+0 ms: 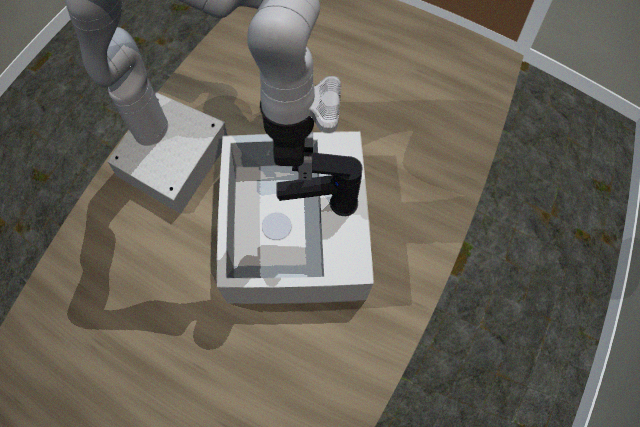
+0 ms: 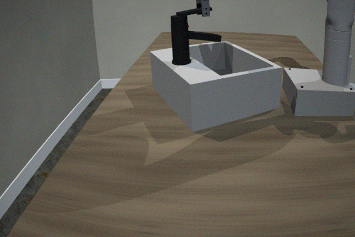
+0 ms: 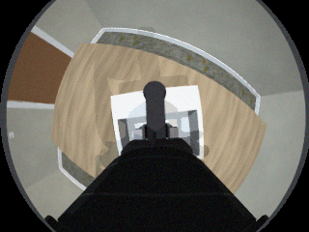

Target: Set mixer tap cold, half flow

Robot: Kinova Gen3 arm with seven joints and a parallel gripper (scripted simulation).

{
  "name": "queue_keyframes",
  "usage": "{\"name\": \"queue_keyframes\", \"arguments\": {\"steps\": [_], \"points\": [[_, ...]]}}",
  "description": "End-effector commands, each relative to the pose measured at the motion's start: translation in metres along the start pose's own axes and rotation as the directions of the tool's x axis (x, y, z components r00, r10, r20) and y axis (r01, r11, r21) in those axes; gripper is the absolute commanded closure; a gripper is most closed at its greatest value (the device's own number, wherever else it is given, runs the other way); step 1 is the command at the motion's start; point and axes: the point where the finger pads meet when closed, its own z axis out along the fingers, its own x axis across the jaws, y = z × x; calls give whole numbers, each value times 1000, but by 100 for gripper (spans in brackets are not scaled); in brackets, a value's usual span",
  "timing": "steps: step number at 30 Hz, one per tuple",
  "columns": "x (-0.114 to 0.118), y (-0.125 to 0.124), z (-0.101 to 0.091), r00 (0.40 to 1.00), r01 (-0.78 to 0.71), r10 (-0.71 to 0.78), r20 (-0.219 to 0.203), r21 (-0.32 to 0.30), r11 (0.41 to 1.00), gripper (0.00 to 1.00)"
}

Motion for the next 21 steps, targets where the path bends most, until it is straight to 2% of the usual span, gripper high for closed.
{"name": "queue_keyframes", "arguments": {"steps": [1,21], "points": [[3,-1,-1,1000,31,-31,3,2,1000,100],[21,-4,-1,957,290,-290,2,3,957,100]]}}
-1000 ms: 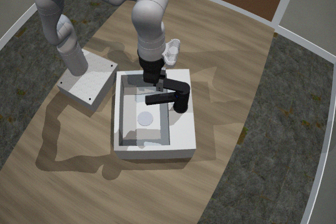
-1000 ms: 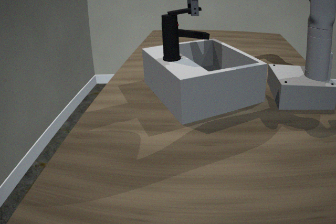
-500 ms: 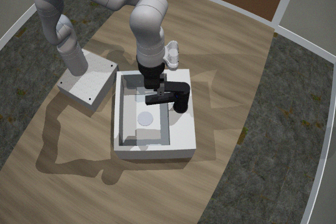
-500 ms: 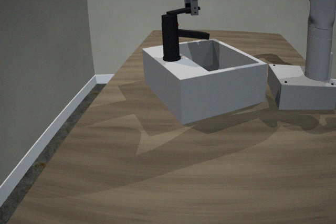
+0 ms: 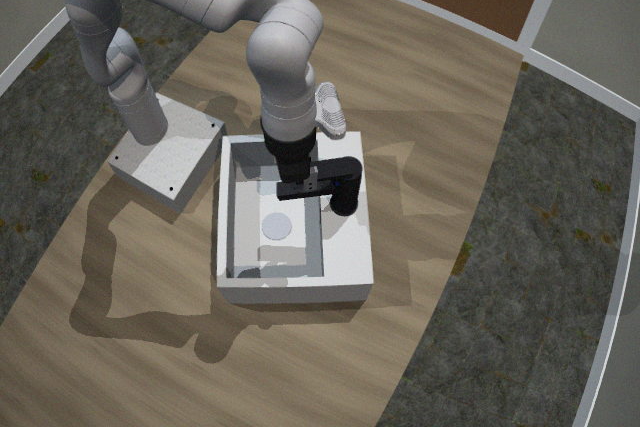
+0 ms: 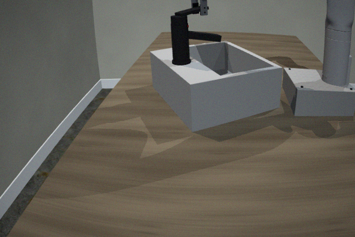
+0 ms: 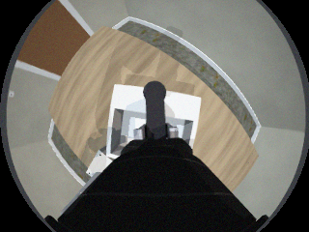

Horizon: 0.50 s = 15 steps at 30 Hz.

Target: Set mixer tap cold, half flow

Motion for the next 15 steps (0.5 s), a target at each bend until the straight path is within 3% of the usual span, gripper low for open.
{"name": "queue_keyframes", "arguments": {"steps": [1,15], "points": [[2,0,-1,1000,27,-27,1,2,1000,100],[16,-2,-1,977,212,-212,1,2,977,100]]}}
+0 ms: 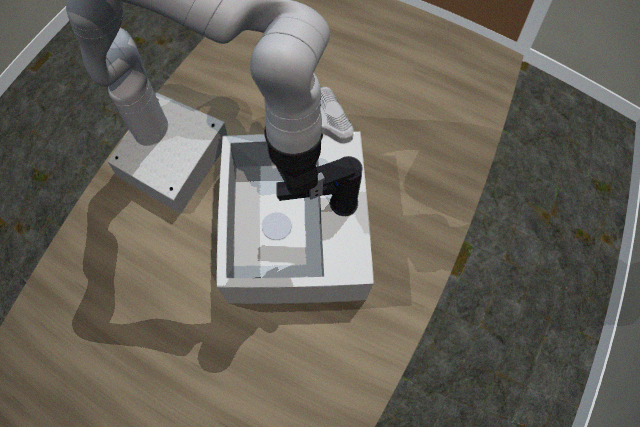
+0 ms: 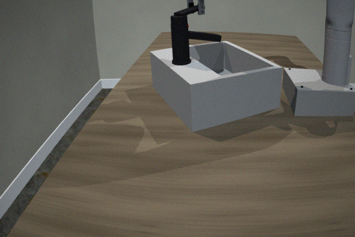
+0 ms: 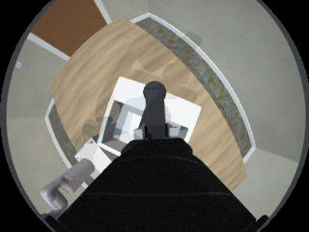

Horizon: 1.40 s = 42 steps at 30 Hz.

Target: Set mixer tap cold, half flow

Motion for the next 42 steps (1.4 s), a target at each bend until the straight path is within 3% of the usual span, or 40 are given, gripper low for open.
{"name": "queue_keyframes", "arguments": {"steps": [1,16,42], "points": [[1,0,-1,1000,5,-5,2,2,1000,100],[11,-1,-1,990,142,-142,1,2,990,100],[14,-2,-1,982,188,-188,1,2,982,100]]}}
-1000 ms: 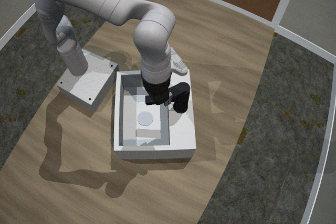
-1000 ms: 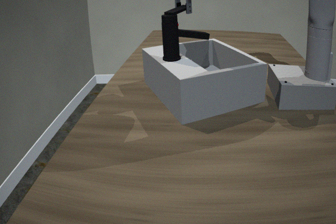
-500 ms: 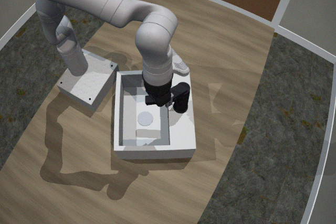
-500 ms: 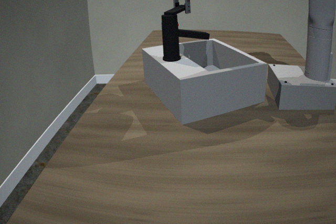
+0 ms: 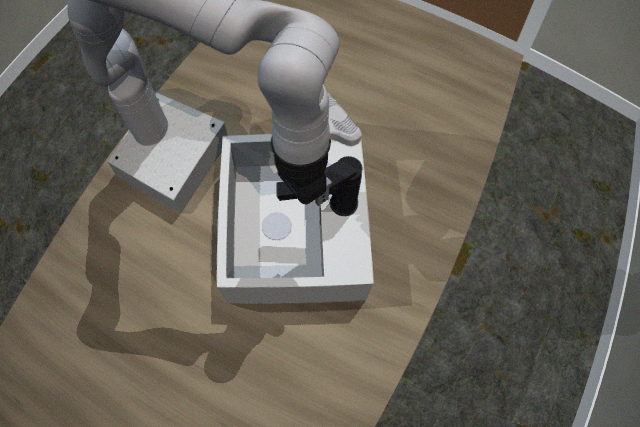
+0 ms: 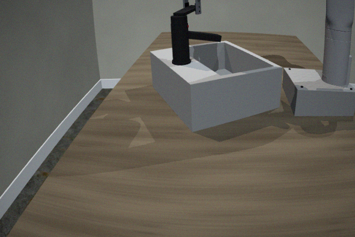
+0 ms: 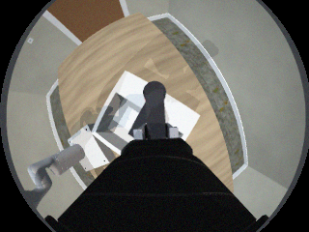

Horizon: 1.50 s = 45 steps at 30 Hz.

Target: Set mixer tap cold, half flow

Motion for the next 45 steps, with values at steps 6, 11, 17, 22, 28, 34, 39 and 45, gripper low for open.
{"name": "queue_keyframes", "arguments": {"steps": [6,11,17,22,28,34,39,45], "points": [[0,0,-1,1000,1,-1,-2,1,1000,100],[0,0,-1,1000,1,-1,-2,1,1000,100],[0,0,-1,1000,1,-1,-2,1,1000,100],[0,0,-1,1000,1,-1,-2,1,1000,100],[0,0,-1,1000,1,-1,-2,1,1000,100],[0,0,-1,1000,1,-1,-2,1,1000,100],[3,0,-1,999,39,-39,-2,1,999,100],[8,-1,-1,994,110,-110,-2,0,994,100]]}}
